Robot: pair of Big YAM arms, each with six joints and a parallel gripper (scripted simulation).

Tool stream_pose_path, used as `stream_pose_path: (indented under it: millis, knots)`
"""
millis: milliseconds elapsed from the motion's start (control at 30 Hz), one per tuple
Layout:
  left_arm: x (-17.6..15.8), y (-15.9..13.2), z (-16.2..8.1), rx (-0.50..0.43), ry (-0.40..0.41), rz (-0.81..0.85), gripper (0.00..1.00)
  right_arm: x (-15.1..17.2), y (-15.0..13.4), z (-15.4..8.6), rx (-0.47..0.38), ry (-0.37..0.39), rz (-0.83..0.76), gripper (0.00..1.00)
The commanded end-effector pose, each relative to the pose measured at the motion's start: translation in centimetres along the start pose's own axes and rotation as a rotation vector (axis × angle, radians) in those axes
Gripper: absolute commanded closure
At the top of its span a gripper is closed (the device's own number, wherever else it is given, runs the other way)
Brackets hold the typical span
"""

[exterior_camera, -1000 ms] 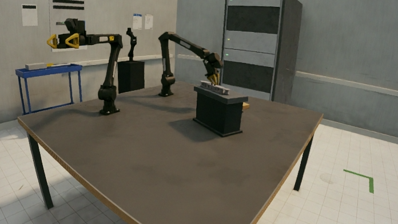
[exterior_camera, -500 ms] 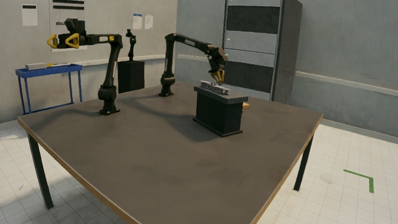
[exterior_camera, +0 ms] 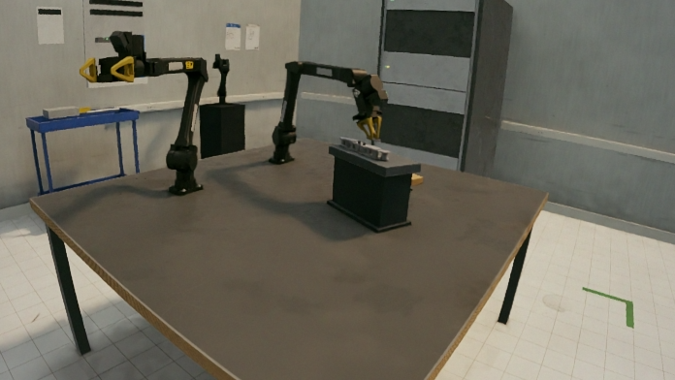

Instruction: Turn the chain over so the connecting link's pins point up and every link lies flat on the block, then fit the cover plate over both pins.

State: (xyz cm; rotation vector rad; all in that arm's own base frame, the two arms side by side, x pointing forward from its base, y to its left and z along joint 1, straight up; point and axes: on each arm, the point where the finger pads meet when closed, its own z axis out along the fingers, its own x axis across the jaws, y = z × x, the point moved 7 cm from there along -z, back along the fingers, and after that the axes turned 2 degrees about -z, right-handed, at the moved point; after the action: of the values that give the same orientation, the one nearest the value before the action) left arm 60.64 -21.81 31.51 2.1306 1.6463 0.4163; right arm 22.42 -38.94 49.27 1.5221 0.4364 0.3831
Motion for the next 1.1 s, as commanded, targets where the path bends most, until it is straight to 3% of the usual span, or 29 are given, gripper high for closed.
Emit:
stream_pose_path:
  millis: [0, 133, 167, 200, 367, 533, 667, 733, 867, 1067]
  knots:
    - [-3.0, 3.9, -2.1, -0.057, -0.021, 0.023, 0.79, 0.4, 1.2, -0.4, -0.031, 0.007, 0.000, 0.00]
    - [-3.2, 5.6, -2.4, -0.064, -0.019, 0.021, 0.79, 0.4, 1.2, -0.4, -0.031, 0.007, 0.000, 0.00]
    - [0.0, 5.9, -4.1, -0.085, 0.006, -0.020, 0.79, 0.4, 1.2, -0.4, -0.031, 0.007, 0.000, 0.00]
    - [-4.7, 5.5, -2.3, -0.064, -0.031, 0.041, 0.79, 0.4, 1.2, -0.4, -0.031, 0.007, 0.000, 0.00]
    - [-8.2, 6.5, -1.5, -0.050, -0.056, 0.076, 0.79, 0.4, 1.2, -0.4, -0.031, 0.007, 0.000, 0.00]
    - [-10.0, 7.5, -1.5, -0.053, -0.062, 0.093, 0.79, 0.4, 1.2, -0.4, -0.031, 0.007, 0.000, 0.00]
    - [-9.0, 8.3, -1.6, -0.062, -0.054, 0.078, 0.79, 0.4, 1.2, -0.4, -0.031, 0.007, 0.000, 0.00]
    - [-11.4, 8.3, -2.0, -0.069, -0.073, 0.105, 0.79, 0.4, 1.2, -0.4, -0.031, 0.007, 0.000, 0.00]
    - [-12.8, 8.6, -2.2, -0.073, -0.083, 0.119, 0.79, 0.4, 1.2, -0.4, -0.031, 0.007, 0.000, 0.00]
    - [-12.2, 9.3, -2.7, -0.088, -0.079, 0.111, 0.79, 0.4, 1.2, -0.4, -0.031, 0.007, 0.000, 0.00]
